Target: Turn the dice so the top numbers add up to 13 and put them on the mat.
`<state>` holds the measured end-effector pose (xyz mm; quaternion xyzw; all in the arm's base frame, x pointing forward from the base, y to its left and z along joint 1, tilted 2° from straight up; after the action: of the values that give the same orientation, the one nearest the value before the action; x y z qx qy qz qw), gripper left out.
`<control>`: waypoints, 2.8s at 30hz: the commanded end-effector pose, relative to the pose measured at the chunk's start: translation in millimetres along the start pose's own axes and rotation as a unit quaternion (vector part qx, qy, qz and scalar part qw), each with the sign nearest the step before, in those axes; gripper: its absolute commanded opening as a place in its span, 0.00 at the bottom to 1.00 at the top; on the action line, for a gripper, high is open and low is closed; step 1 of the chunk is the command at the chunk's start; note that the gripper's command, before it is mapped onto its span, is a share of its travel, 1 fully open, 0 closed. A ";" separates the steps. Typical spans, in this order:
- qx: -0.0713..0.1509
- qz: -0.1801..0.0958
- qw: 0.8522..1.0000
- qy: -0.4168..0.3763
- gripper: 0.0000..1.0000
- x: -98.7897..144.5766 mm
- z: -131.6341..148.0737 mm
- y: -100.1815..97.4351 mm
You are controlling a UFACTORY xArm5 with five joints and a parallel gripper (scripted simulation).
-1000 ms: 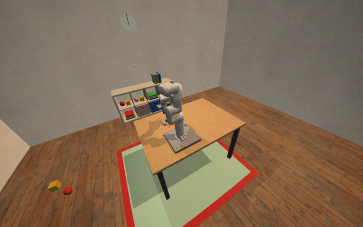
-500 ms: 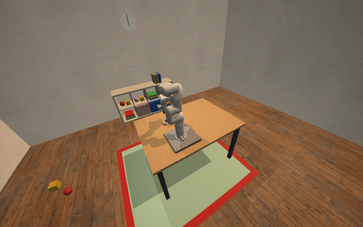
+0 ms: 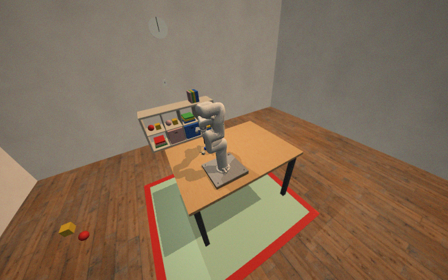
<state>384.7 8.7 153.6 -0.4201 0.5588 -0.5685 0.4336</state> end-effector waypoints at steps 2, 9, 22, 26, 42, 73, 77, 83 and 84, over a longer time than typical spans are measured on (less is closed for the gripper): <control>0.001 0.000 0.995 0.099 1.00 6.3 5.8 -0.6; 0.001 0.000 0.975 0.223 1.00 15.3 11.8 0.0; 0.001 -0.001 0.909 0.418 1.00 30.6 21.1 1.2; 0.001 -0.001 0.876 0.482 1.00 36.1 24.2 1.7; 0.001 -0.001 0.711 0.703 1.00 57.9 35.4 3.5; 0.003 -0.002 0.266 0.964 1.00 101.8 52.9 7.5; 0.003 -0.002 0.203 0.979 1.00 107.5 54.7 8.0; 0.003 -0.002 0.148 0.989 1.00 112.5 56.3 8.5; 0.003 -0.002 0.139 0.990 1.00 113.3 56.5 8.5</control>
<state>407.4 -113.5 144.4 0.4925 0.5151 -0.5096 -0.4820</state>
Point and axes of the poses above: the point where the finger pads meet when closed, its own y axis out along the fingers, its own z axis across the jaws, x = y × z, the point moved 6 cm from there along -y, back along the fingers, and after that the axes turned 5 degrees about -y, right-handed, at the moved point
